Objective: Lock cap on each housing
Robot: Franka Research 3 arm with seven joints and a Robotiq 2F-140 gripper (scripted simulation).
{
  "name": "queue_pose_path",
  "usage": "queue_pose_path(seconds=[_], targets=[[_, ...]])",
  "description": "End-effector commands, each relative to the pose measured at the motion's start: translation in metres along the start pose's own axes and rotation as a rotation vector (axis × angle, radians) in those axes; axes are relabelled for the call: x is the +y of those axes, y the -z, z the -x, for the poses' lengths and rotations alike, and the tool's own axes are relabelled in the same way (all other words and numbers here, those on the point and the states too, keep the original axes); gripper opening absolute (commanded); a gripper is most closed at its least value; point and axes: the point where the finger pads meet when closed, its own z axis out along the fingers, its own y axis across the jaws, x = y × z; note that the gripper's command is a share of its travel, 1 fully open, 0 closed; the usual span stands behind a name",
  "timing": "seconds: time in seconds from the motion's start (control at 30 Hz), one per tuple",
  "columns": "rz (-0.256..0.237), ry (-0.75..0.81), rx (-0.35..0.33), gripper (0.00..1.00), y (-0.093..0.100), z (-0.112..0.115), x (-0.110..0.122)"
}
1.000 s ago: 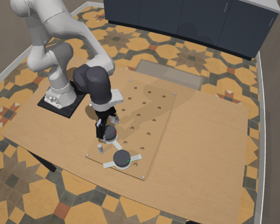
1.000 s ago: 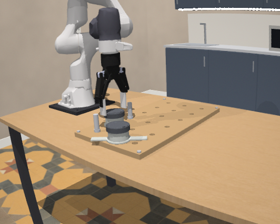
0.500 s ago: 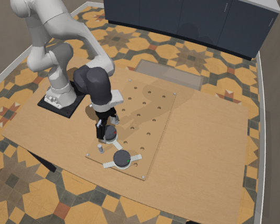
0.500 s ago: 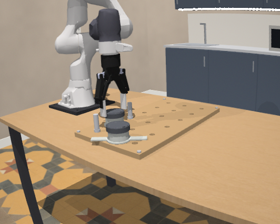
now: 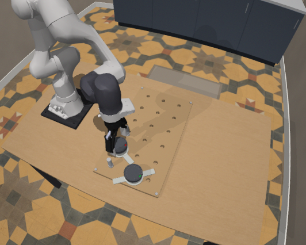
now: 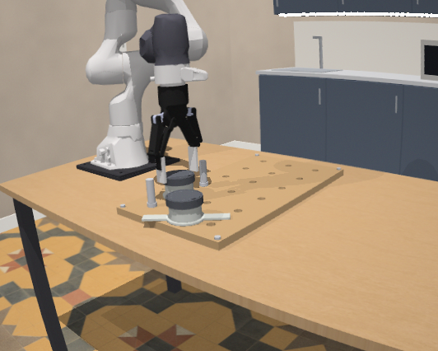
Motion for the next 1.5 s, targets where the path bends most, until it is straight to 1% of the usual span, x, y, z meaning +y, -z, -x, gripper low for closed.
queue_pose_path(seconds=[0.0, 0.8, 0.83, 1.47], targets=[[0.002, -0.002, -0.001, 0.78, -0.0009, 0.0005, 0.0003], [0.002, -0.002, -0.001, 0.78, -0.0009, 0.0005, 0.0003], [0.002, -0.002, -0.001, 0.1, -0.0009, 0.0005, 0.0003], [0.002, -0.002, -0.001, 0.1, -0.0009, 0.0005, 0.0003]])
